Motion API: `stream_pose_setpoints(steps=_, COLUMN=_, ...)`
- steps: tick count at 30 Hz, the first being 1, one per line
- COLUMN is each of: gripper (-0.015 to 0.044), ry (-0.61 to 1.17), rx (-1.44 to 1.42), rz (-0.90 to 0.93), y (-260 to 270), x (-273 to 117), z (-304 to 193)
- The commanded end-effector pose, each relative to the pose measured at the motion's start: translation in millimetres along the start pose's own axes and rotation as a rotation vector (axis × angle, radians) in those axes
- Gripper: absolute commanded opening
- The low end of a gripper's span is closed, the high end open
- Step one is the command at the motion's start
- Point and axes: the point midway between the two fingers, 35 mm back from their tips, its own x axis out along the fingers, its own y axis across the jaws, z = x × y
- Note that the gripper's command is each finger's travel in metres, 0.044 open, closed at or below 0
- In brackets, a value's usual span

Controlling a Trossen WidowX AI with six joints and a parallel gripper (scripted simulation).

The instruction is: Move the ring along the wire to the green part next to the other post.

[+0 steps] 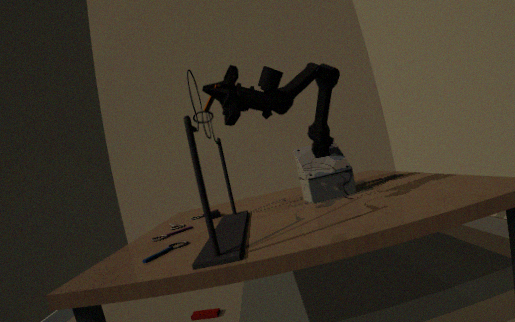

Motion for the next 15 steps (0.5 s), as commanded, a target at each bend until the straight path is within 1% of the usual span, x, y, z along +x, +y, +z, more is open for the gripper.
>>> stream_pose_setpoints(steps=1, gripper=-0.0150, ry=0.008, rx=-0.069, rz=-0.044, y=-17, x=-1, z=2)
stream_pose_setpoints(steps=15, gripper=-0.0150, ry=0.034, rx=-0.258, rz=-0.152, y=-50, x=-8, z=8)
